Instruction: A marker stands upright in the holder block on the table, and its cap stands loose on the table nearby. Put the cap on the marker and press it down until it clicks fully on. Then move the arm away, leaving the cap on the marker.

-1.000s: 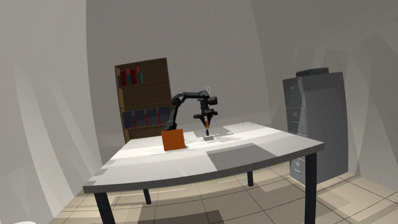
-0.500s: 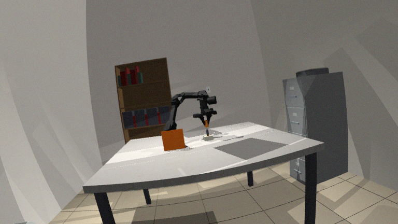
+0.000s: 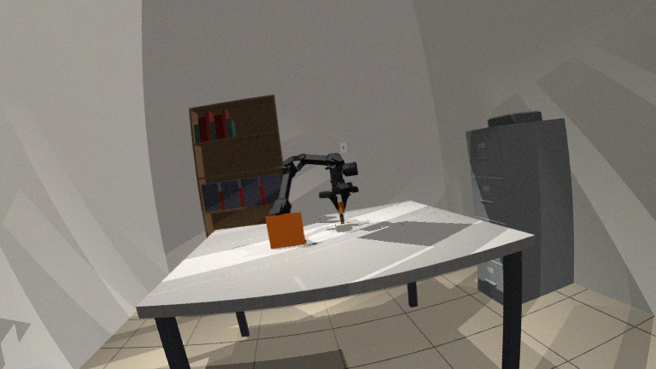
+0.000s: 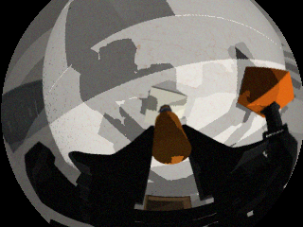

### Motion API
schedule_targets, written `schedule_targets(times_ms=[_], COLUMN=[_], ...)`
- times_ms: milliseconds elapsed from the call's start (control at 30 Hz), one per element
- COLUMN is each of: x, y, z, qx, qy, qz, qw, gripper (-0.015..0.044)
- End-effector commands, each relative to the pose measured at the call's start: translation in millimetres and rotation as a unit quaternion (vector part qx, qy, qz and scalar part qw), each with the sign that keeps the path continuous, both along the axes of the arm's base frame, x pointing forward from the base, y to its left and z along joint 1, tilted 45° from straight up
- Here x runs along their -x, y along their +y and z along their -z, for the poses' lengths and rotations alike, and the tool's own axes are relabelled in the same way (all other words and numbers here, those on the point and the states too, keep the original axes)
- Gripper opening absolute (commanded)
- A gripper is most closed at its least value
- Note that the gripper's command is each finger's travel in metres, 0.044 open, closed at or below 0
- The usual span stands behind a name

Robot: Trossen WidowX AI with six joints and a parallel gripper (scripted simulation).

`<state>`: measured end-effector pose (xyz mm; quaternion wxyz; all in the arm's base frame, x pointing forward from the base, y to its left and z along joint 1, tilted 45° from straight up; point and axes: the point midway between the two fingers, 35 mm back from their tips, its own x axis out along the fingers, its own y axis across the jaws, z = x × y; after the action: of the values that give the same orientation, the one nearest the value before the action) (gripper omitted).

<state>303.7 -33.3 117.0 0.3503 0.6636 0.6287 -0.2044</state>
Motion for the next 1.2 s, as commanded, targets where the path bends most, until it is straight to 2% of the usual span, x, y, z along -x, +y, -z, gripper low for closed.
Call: schedule_targets(times_ms=[0,1033,1167], x=[-0.4,-2.7,-2.8], y=[6.4,27.2,26.3], z=[5.9,25.4,25.3], qx=[-0.004,-0.005,-0.002], qy=[0.002,0.001,0.001], qz=[0.003,0.002,0.0], qw=[1.0,1.0,1.0], gripper=[0.0,0.0,0.0105])
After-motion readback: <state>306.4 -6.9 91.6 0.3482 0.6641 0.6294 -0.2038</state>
